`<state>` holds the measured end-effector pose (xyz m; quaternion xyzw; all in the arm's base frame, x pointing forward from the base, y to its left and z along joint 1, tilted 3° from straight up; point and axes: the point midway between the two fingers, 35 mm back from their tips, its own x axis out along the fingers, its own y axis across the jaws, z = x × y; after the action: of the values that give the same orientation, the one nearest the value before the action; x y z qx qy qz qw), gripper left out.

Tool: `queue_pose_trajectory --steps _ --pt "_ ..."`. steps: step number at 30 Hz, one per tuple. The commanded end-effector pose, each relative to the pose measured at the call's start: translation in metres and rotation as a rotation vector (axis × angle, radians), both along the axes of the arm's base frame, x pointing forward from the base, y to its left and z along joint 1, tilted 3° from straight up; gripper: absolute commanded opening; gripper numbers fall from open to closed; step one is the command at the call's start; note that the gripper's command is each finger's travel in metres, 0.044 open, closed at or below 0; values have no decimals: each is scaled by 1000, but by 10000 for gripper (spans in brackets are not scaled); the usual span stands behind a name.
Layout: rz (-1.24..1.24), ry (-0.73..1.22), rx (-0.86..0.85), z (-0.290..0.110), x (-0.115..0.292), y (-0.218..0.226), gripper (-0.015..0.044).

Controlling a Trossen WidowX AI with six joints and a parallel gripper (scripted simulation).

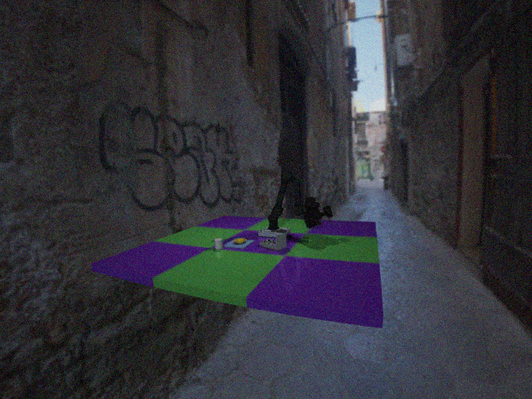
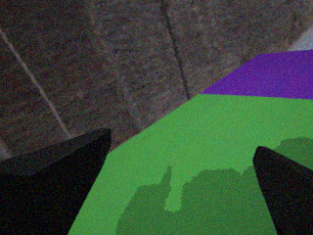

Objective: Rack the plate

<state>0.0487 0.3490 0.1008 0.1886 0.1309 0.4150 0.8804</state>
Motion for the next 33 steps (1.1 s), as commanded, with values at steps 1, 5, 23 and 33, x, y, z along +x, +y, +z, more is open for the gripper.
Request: queue_pose_trajectory --steps 1,5,23,33 --pt "-3 -2 -5 0 1 1 400" --pt "-54 -36 -100 -6 29 12 400" --pt "-294 -27 -585 -20 205 -15 400" --pt "-403 101 -821 -20 287 -81 400"
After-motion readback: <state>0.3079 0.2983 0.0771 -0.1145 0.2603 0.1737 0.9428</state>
